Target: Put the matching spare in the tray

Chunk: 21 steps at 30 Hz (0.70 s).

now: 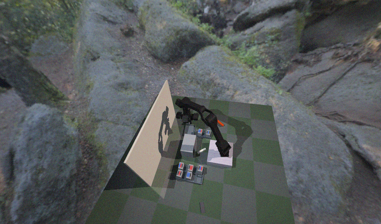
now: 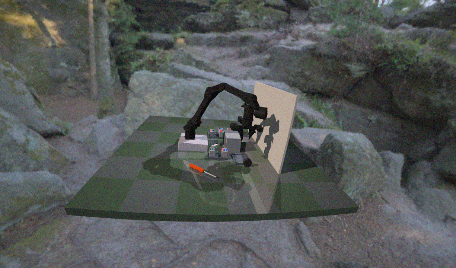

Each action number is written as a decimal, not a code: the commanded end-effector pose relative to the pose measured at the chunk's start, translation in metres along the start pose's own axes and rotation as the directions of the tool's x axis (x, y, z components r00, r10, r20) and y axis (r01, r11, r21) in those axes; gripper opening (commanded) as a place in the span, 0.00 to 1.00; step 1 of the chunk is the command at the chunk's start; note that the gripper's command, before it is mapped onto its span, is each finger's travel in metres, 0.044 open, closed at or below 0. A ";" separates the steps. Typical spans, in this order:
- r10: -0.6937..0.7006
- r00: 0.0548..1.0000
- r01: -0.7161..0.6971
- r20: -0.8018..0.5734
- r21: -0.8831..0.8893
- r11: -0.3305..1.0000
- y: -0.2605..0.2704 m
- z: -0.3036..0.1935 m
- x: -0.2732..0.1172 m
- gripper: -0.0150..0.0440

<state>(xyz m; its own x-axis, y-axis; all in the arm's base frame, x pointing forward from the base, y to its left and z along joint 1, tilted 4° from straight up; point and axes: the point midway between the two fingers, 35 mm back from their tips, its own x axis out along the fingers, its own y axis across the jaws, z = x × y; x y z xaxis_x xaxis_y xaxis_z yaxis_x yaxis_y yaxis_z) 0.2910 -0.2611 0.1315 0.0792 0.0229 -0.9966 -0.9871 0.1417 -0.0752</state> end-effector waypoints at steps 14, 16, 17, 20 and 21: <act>-0.003 1.000 0.003 0.005 0.002 1.000 -0.002 0.000 0.014 0.25; -0.003 1.000 0.003 0.005 0.002 1.000 -0.002 0.000 0.015 0.25; -0.003 1.000 0.003 0.005 0.002 1.000 -0.002 0.000 0.016 0.25; -0.003 1.000 0.003 0.005 0.002 1.000 -0.002 0.000 0.019 0.25; -0.003 1.000 0.003 0.005 0.002 1.000 -0.002 0.000 0.020 0.25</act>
<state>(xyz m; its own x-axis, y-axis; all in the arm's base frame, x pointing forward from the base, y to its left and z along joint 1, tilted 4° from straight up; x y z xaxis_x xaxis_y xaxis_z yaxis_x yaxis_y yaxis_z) 0.2936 -0.2618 0.1145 0.0794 0.0229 -0.9966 -0.9873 0.1402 -0.0754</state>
